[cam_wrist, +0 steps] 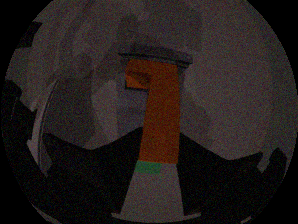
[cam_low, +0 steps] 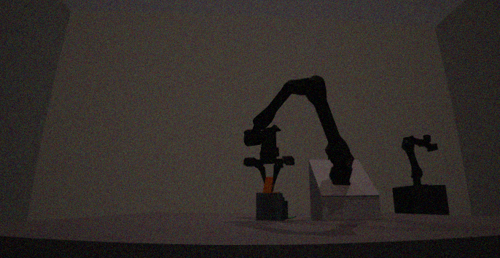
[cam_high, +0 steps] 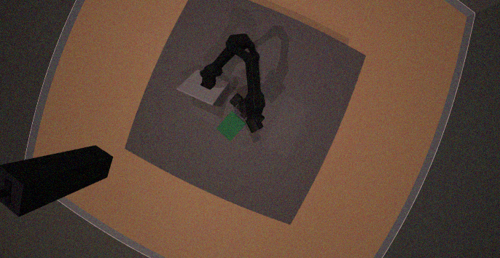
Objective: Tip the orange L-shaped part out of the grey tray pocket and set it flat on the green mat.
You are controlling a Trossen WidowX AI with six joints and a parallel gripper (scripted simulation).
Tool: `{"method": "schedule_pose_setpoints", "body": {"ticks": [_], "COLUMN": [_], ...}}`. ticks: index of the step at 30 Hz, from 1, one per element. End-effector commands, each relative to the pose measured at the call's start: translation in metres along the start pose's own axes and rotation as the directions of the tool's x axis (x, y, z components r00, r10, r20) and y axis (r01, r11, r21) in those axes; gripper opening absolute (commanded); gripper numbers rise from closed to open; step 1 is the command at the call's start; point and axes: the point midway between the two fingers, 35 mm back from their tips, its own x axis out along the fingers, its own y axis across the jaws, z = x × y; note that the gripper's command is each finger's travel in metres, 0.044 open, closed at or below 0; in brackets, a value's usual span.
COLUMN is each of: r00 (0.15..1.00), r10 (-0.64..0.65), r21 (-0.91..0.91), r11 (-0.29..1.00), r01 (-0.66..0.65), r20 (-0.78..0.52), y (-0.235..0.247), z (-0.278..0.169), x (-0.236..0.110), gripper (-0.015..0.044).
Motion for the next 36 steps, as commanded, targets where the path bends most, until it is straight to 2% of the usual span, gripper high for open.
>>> {"method": "schedule_pose_setpoints", "body": {"ticks": [1,15,24,36], "r00": [1.0,1.0,1.0,1.0], "r10": [-0.004,-0.004,-0.004,-0.005], "r21": [-0.004,-0.004,-0.004,-0.003], "r11": [1.0,1.0,1.0,1.0], "r01": [0.004,0.004,0.004,0.005], "r20": [0.003,0.002,0.002,-0.001], "y": [-0.001,-0.001,-0.001,0.004], "z": [0.001,0.001,0.0,-0.057], "x": [-0.008,-0.03,-0.033,-0.03], "gripper": [0.0,0.0,0.0,0.0]}}
